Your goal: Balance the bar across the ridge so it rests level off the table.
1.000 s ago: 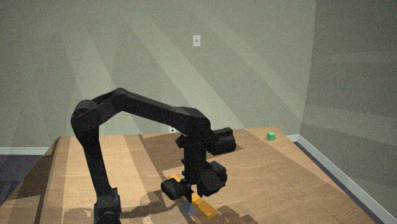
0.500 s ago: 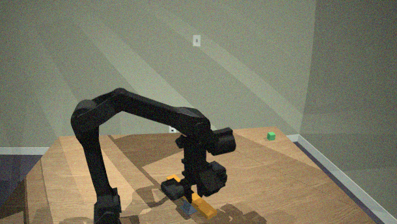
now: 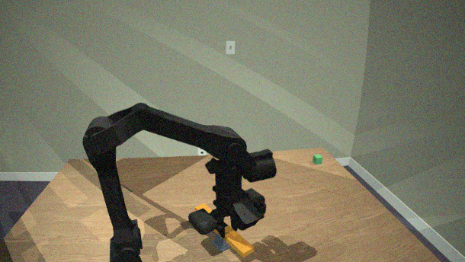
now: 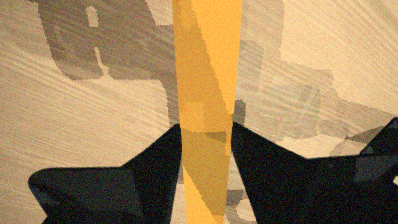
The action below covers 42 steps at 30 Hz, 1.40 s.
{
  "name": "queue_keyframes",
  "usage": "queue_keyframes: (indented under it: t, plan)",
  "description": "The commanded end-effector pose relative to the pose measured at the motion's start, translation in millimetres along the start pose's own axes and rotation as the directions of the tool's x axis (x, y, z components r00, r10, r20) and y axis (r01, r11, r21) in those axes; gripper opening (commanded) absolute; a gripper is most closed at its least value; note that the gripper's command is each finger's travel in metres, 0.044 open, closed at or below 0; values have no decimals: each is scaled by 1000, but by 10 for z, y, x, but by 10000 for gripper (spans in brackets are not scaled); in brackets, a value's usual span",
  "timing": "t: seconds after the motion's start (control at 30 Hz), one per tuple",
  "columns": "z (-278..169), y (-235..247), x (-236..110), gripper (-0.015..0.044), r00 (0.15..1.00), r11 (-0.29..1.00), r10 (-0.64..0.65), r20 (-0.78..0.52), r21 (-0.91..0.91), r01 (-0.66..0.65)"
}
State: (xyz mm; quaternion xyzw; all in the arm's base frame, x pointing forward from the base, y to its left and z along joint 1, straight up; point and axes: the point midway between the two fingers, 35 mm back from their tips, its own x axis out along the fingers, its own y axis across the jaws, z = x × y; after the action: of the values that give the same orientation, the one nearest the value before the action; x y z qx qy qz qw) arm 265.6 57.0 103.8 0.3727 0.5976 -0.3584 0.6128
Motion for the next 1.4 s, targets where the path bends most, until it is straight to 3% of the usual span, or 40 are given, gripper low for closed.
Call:
queue_keyframes:
  t: [0.0,1.3,1.37]
  plan:
    - [0,-10,1,0,1000,1000,-5,-1,-1,5]
    - [1,-1,0,0,1000,1000,0,0,0,0]
    - [1,-1,0,52,1000,1000,0,0,0,0]
